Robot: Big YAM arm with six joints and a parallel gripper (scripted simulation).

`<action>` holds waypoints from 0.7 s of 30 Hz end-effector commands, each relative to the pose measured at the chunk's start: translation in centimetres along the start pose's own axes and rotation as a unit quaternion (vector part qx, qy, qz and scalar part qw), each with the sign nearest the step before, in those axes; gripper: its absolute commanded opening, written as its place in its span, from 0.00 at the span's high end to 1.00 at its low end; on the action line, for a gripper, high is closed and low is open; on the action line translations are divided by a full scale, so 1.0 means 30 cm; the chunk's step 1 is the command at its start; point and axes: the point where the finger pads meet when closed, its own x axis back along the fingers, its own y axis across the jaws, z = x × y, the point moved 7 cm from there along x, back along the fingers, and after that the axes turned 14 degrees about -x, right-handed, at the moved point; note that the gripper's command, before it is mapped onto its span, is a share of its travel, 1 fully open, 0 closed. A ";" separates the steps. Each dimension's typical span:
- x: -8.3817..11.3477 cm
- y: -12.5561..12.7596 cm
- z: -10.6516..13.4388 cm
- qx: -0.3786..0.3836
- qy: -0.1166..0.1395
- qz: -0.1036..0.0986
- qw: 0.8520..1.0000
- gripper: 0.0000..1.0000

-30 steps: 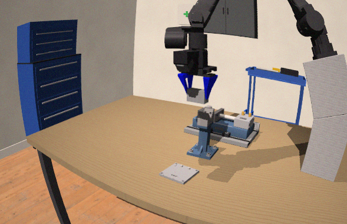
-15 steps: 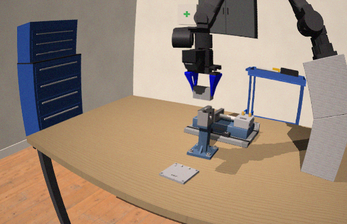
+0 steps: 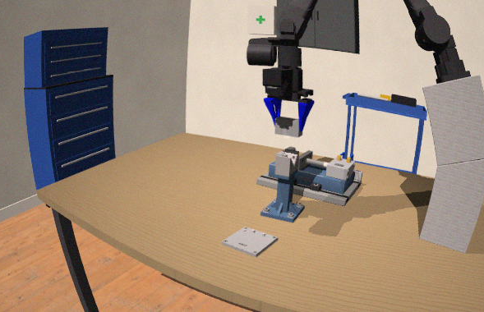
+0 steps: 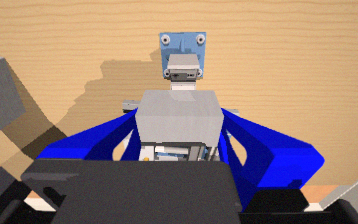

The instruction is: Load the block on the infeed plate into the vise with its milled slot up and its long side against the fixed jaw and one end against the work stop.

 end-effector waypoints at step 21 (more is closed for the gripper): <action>0.047 -0.048 0.035 0.006 -0.012 0.026 1.000 1.00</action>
